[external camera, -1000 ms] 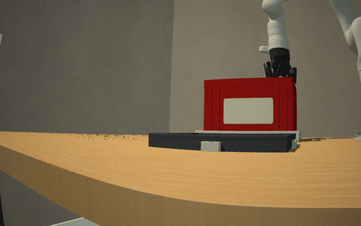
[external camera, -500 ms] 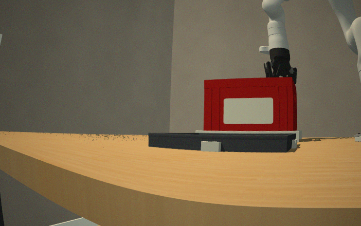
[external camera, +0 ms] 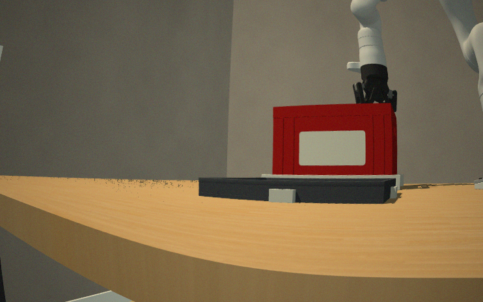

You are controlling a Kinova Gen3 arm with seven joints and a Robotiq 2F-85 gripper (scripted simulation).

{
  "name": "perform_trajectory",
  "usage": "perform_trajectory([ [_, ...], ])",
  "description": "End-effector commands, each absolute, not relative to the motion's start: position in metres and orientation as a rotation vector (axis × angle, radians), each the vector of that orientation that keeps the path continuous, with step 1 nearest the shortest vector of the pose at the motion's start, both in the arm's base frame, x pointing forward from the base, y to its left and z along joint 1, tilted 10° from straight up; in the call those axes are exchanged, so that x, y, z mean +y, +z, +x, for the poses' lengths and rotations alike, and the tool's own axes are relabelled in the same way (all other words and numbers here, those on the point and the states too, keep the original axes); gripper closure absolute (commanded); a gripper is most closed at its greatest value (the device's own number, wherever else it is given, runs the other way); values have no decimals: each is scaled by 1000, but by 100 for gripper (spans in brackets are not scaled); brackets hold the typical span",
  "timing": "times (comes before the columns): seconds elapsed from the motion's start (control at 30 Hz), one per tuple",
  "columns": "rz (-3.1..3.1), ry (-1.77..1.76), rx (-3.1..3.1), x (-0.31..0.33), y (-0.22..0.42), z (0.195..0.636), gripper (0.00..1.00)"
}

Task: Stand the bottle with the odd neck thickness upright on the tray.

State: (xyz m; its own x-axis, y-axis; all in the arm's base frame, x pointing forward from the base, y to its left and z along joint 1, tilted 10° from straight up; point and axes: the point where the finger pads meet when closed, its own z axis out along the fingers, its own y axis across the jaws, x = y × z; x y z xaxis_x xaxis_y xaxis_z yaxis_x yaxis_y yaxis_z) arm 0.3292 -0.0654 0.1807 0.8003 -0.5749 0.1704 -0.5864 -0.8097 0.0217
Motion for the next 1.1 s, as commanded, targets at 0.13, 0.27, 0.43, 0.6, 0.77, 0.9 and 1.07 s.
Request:
perform_trajectory([
  [0.13,2911,241,-940,-65,181,330,36],
  [0.27,2911,241,-940,-65,181,330,100],
  [0.43,2911,241,-940,-65,181,330,100],
  [0.6,2911,241,-940,-65,181,330,100],
  [0.77,2911,241,-940,-65,181,330,100],
  [0.9,2911,241,-940,-65,181,330,100],
  [1.07,2911,241,-940,-65,181,330,100],
])
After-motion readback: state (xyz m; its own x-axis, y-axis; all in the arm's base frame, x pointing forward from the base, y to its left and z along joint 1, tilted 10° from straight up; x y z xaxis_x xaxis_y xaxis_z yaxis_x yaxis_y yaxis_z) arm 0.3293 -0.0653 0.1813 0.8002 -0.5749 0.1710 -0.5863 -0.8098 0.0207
